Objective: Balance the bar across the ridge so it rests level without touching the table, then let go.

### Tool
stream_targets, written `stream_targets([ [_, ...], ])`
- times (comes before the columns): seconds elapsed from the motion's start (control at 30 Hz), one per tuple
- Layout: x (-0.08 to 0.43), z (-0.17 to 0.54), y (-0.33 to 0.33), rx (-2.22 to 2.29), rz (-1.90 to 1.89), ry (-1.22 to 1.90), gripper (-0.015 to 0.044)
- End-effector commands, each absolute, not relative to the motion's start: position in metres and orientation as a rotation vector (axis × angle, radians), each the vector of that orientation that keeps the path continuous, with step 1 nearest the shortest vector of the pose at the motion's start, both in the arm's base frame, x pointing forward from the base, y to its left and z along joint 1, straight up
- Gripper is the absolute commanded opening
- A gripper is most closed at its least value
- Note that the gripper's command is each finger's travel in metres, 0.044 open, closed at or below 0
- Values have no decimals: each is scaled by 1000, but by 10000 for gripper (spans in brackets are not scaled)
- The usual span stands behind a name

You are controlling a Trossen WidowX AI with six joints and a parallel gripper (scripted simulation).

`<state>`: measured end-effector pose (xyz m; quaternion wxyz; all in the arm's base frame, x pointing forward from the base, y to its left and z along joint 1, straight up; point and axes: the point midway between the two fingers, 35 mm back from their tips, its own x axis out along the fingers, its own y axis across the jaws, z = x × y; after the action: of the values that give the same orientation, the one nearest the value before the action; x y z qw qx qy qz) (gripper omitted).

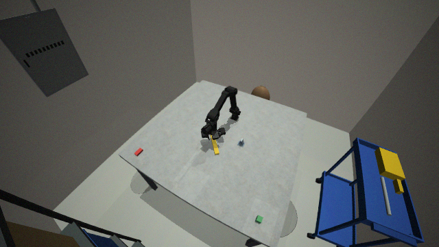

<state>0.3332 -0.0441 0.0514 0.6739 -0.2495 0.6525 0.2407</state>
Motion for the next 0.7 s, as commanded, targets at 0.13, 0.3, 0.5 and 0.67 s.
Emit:
stream_targets([
  [0.13,332,49,-45,-566,545,1473,315],
  [0.3,332,49,-45,-566,545,1473,315],
  [0.5,332,49,-44,-560,544,1472,184],
  [0.67,332,49,-44,-560,544,1472,131],
])
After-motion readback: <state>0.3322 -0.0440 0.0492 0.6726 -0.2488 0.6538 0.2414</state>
